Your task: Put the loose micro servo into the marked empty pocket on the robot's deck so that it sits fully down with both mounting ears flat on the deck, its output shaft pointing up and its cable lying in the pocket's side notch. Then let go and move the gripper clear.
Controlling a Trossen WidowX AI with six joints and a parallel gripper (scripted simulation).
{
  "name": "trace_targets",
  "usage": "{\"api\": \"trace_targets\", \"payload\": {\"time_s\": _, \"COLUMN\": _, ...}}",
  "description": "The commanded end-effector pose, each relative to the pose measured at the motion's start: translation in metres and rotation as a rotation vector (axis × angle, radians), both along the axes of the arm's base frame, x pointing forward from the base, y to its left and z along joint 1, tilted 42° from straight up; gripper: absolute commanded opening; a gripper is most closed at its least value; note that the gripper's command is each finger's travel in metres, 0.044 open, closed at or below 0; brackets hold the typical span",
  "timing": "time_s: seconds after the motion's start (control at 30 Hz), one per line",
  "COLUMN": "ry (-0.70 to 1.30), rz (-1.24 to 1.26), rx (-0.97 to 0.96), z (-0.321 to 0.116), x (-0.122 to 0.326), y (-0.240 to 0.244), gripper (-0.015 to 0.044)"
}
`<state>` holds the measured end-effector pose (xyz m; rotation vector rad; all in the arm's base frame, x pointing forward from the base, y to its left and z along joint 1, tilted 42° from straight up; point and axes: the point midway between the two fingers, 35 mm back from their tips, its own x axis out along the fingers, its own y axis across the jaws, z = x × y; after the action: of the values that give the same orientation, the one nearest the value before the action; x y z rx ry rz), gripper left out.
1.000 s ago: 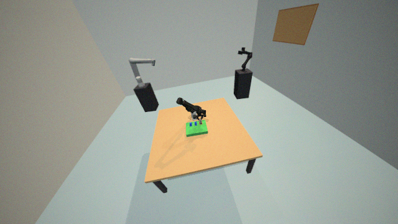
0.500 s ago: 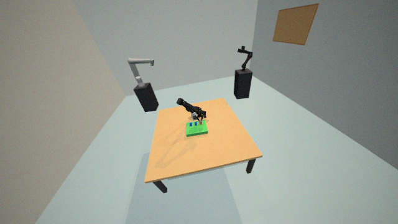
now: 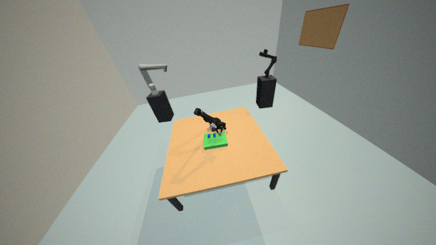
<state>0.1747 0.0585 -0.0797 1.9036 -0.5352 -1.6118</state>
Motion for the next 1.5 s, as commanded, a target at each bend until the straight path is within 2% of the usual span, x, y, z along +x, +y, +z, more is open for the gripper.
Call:
{"api": "trace_targets", "payload": {"time_s": 0.0, "ry": -0.001, "rz": 0.007, "rx": -0.002, "z": -0.003, "x": 0.001, "y": -0.002, "gripper": 0.0000}}
{"api": "trace_targets", "payload": {"time_s": 0.03, "ry": -0.001, "rz": 0.007, "rx": -0.002, "z": -0.003, "x": 0.001, "y": -0.003, "gripper": 0.0000}}
{"api": "trace_targets", "payload": {"time_s": 0.27, "ry": -0.001, "rz": 0.007, "rx": -0.002, "z": -0.002, "x": 0.000, "y": -0.001, "gripper": 0.0184}}
{"api": "trace_targets", "payload": {"time_s": 0.53, "ry": 0.000, "rz": 0.007, "rx": -0.001, "z": 0.025, "x": -0.009, "y": 0.018, "gripper": 0.0187}}
{"api": "trace_targets", "payload": {"time_s": 0.73, "ry": -0.001, "rz": 0.007, "rx": -0.001, "z": 0.025, "x": -0.008, "y": 0.020, "gripper": 0.0187}}
{"api": "trace_targets", "payload": {"time_s": 0.87, "ry": -0.001, "rz": 0.011, "rx": -0.003, "z": 0.029, "x": 0.006, "y": 0.029, "gripper": 0.0293}}
{"api": "trace_targets", "payload": {"time_s": 1.07, "ry": -0.004, "rz": 0.009, "rx": 0.001, "z": 0.057, "x": 0.053, "y": 0.063, "gripper": 0.0440}}
{"api": "trace_targets", "payload": {"time_s": 1.23, "ry": -0.006, "rz": 0.007, "rx": 0.002, "z": 0.084, "x": 0.087, "y": 0.081, "gripper": 0.0440}}
{"api": "trace_targets", "payload": {"time_s": 1.47, "ry": -0.008, "rz": 0.005, "rx": 0.005, "z": 0.093, "x": 0.085, "y": 0.089, "gripper": 0.0440}}
